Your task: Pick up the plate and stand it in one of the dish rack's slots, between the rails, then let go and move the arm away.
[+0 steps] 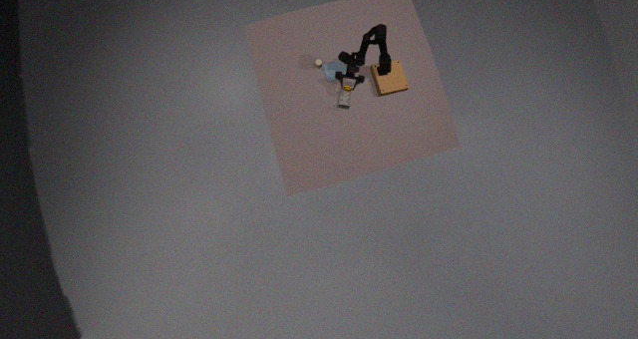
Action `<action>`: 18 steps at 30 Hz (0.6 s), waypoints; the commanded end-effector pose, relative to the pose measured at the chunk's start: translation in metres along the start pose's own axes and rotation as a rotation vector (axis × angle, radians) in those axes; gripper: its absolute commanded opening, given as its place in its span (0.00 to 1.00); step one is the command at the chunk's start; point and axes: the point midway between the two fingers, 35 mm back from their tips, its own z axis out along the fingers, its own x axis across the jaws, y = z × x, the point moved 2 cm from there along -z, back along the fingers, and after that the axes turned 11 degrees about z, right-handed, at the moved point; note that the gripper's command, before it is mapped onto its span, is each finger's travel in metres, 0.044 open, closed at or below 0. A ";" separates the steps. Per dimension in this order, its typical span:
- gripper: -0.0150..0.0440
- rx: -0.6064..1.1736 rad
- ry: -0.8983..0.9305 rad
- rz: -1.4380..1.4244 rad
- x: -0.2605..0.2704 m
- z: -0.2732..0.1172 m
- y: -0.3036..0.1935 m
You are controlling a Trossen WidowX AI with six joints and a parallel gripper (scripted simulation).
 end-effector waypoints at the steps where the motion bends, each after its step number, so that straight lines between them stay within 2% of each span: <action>1: 0.25 -0.024 0.015 -0.040 0.007 -0.002 0.000; 18: 0.25 -0.021 0.014 -0.038 -0.001 0.002 -0.013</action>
